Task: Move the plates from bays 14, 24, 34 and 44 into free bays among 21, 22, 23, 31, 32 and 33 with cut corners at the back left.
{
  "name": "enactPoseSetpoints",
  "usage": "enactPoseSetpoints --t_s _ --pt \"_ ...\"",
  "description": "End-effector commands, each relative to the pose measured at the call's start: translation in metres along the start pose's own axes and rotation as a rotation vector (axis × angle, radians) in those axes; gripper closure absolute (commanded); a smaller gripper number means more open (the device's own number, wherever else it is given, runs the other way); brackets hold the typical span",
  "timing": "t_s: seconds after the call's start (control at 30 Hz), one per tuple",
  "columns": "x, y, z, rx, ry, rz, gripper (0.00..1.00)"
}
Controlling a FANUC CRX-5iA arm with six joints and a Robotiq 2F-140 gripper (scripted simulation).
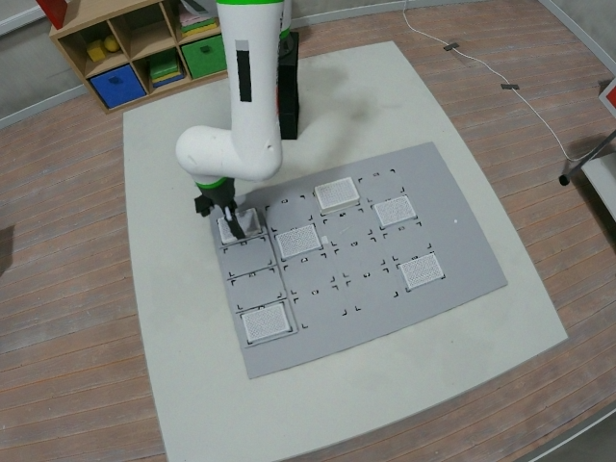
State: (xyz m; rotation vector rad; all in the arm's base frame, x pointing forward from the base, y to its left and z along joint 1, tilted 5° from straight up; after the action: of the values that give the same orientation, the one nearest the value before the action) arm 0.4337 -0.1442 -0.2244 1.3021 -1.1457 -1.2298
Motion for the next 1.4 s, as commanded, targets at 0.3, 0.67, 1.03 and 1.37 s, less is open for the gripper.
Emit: enactPoseSetpoints --t_s 0.3,0.67,1.03,1.37 --pt "0.0 -0.001 -0.001 0.002 0.0 0.0 0.3" --pt "0.0 -0.003 -0.001 0.002 0.0 0.0 0.3" --pt "0.0 -0.017 -0.001 0.002 0.0 0.0 0.3" --pt "0.0 -0.021 -0.001 0.002 0.0 0.0 0.3"
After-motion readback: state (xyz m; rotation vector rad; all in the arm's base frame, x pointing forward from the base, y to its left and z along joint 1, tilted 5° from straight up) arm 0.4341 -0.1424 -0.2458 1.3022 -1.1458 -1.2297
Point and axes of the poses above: the point where the finger pads meet when closed, its own y axis back along the fingers, its own z axis across the jaws, x = y × z, the point moved 7 cm from there along y, back along the fingers, and after that the axes turned 9 degrees about -y, right-handed, at the moved point
